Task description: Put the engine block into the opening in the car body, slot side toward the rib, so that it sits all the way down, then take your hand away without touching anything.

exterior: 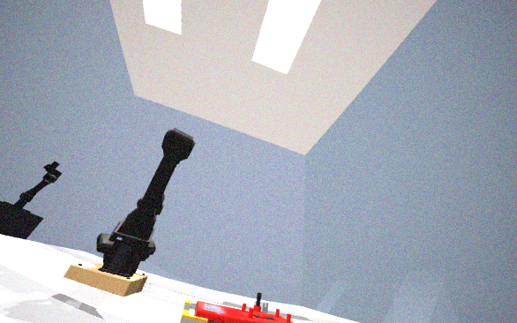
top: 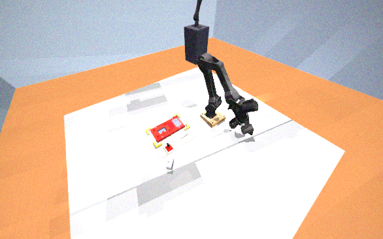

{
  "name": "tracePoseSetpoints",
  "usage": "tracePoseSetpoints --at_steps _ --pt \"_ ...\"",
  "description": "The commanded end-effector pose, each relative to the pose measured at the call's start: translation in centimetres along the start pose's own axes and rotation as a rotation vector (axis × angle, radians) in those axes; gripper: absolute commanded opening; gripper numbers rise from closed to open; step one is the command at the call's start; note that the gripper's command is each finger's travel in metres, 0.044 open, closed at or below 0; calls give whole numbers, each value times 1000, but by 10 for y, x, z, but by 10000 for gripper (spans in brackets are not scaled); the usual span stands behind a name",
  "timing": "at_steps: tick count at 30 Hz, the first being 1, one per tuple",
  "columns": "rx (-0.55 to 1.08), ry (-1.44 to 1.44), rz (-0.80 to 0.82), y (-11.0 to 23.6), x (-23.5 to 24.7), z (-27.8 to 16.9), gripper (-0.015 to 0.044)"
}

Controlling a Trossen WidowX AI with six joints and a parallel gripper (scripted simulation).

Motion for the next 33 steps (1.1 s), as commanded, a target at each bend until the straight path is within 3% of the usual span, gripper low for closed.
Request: tracePoseSetpoints --at_steps 1,22,33 --pt "-5 -1 -1 0 0 -1 426" --pt "-666 -24 -124 -4 19 -98 440" --pt "-696 -28 -133 -4 35 -97 440"
Point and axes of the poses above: the point midway between the two fingers, 35 mm back from their tips, its own y axis back along the fingers, its own x axis across the jaws, z = x × y, the point moved 9 cm from there along y, back along the fingers, and after that the axes turned 9 degrees about -y, right-handed, at the moved point
